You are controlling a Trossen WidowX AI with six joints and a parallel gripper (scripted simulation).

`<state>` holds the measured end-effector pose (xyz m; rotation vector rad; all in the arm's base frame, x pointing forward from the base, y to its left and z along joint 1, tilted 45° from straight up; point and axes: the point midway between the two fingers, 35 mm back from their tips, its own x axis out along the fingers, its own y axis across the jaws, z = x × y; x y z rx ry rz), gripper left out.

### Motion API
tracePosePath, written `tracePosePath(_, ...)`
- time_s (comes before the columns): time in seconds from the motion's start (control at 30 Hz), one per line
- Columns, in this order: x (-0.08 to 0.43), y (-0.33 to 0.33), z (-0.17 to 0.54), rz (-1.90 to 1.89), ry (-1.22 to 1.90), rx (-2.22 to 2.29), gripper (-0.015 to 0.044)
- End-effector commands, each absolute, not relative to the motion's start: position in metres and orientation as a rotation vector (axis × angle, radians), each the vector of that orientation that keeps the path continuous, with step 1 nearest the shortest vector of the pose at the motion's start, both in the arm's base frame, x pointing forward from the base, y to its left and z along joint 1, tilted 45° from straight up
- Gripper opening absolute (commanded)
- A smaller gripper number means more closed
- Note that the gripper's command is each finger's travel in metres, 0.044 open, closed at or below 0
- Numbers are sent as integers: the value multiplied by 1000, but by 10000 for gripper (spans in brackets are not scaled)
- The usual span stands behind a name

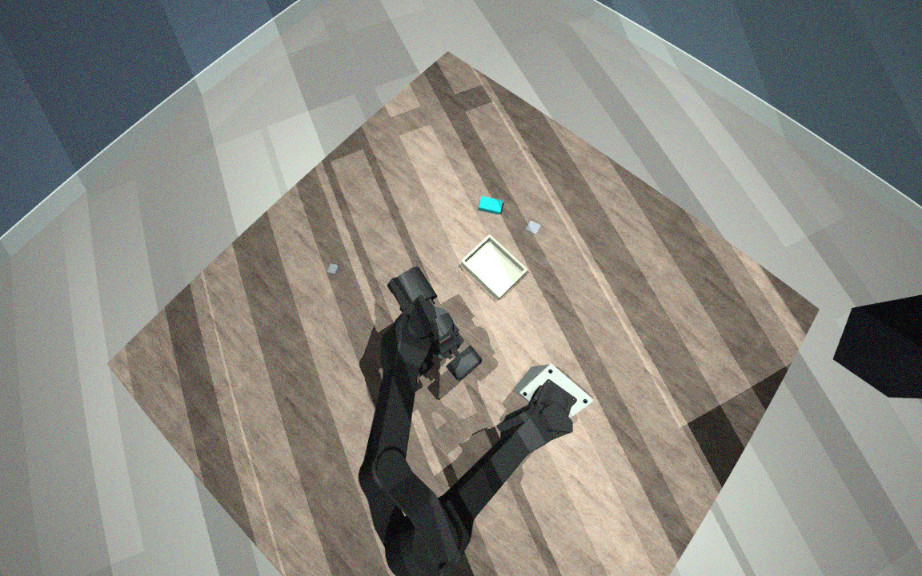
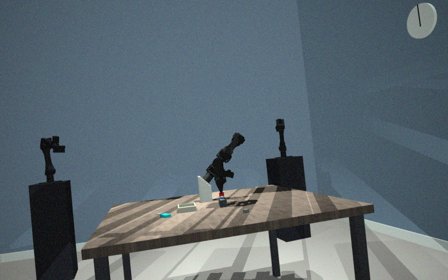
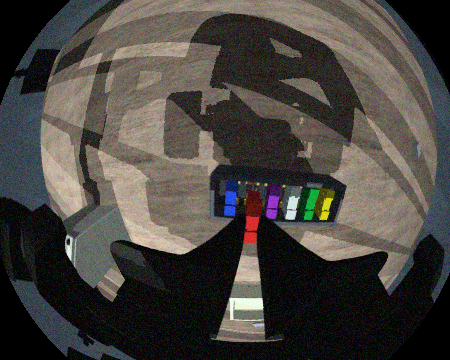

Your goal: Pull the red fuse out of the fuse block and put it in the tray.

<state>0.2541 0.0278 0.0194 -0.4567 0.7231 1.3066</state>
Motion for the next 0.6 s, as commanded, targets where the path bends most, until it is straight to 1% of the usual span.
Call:
tracePosePath(0.0,255,25,22,1304,720,-467,0)
tracePosePath(0.57,253,10,37,1304,721,-468,0)
